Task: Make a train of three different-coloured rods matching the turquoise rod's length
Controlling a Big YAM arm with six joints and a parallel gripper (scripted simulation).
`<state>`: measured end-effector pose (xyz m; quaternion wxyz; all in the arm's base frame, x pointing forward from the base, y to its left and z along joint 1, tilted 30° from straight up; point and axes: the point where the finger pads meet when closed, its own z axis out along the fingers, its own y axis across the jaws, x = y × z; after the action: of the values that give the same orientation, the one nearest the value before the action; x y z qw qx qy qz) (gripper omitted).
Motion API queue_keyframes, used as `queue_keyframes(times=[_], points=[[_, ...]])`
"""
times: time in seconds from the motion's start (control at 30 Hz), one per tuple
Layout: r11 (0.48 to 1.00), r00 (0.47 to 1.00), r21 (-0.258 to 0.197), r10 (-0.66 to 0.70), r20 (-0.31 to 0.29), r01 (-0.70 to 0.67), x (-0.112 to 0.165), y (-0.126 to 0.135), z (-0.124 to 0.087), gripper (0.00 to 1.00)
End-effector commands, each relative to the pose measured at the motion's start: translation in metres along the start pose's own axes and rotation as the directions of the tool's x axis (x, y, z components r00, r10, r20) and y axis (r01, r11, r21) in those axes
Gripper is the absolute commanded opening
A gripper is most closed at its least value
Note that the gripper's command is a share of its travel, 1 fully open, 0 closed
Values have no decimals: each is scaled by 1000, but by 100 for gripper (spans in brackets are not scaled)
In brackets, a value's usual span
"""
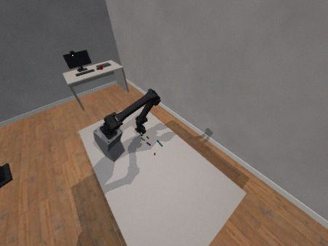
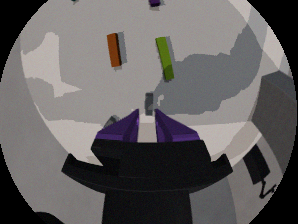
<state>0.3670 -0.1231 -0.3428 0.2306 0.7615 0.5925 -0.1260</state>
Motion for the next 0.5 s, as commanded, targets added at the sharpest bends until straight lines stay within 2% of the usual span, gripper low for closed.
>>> queue_keyframes(times=[0.0,0.47], points=[[1000,1000,8,3,4,-3,-4,-6,11,23],[1000,1000,14,3,4,-3,-5,-10,16,23]])
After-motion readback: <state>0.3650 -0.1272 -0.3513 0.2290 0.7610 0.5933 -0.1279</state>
